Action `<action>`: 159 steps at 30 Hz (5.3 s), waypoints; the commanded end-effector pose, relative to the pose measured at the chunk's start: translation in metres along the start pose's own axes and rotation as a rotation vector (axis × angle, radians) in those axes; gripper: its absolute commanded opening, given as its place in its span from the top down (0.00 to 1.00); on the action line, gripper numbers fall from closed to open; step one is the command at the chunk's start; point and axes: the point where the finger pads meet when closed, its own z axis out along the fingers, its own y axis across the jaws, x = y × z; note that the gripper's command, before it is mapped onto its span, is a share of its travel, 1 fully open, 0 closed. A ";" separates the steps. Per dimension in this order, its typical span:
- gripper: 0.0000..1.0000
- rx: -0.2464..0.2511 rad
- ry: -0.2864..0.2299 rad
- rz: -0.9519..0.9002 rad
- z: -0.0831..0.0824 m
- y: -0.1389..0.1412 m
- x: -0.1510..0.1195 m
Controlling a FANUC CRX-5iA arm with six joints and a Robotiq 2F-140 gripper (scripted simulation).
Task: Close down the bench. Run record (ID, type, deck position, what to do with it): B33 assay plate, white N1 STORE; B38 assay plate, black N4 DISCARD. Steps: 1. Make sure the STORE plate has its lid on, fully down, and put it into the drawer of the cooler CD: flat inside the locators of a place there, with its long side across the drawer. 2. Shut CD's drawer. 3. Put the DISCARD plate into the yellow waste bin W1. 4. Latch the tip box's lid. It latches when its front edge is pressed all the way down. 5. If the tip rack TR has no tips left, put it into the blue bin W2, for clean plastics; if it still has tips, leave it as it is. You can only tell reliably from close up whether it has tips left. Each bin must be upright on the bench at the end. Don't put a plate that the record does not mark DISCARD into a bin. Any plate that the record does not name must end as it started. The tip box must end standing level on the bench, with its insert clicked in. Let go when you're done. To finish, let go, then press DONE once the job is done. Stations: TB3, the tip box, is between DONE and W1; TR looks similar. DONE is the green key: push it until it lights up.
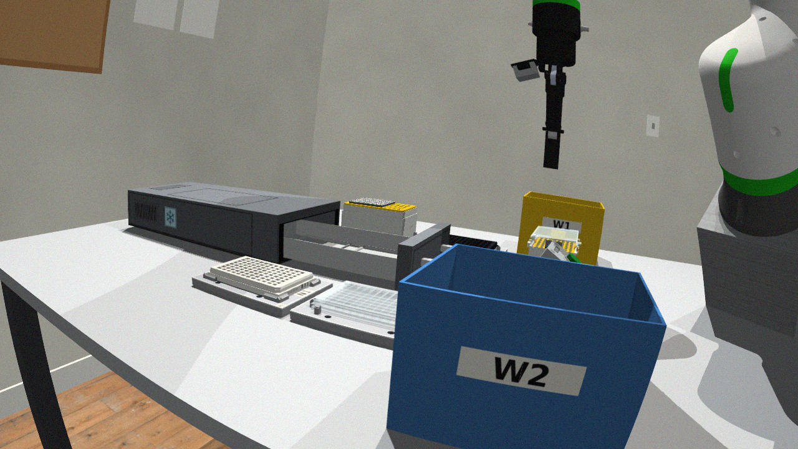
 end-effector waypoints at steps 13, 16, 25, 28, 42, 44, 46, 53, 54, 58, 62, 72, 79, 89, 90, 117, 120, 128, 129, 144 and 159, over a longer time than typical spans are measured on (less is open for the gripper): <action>0.90 -0.001 0.000 0.000 0.018 0.000 -0.015; 0.90 -0.001 0.000 0.000 0.024 0.000 -0.021; 0.90 -0.001 0.000 0.000 0.051 0.000 -0.044; 0.90 -0.001 0.000 0.000 0.060 0.000 -0.052; 0.90 -0.001 0.000 0.000 0.065 0.000 -0.056; 0.90 -0.001 0.000 0.000 0.068 0.000 -0.056; 0.90 -0.001 0.000 0.000 0.070 0.000 -0.056; 0.90 -0.001 0.000 0.000 0.077 0.000 -0.056; 0.90 -0.001 0.000 0.000 0.078 0.000 -0.056; 0.90 -0.001 0.000 0.000 0.084 0.000 -0.056; 0.90 -0.001 0.000 0.000 0.089 0.000 -0.056; 0.90 -0.001 0.000 0.000 0.100 0.000 -0.056; 0.90 -0.001 0.000 0.000 0.109 0.000 -0.056; 0.90 -0.001 0.000 0.000 0.111 0.000 -0.056; 0.90 -0.001 0.000 0.000 0.112 0.000 -0.056; 0.90 -0.001 0.000 -0.001 0.114 0.000 -0.056; 0.90 -0.001 0.000 0.000 0.112 0.000 -0.056; 0.90 -0.001 0.000 0.000 0.096 0.000 -0.056; 0.90 -0.001 0.000 0.000 0.094 0.000 -0.056; 0.90 -0.001 0.000 0.000 0.068 0.000 -0.056; 0.90 -0.001 0.000 0.000 0.042 0.000 -0.056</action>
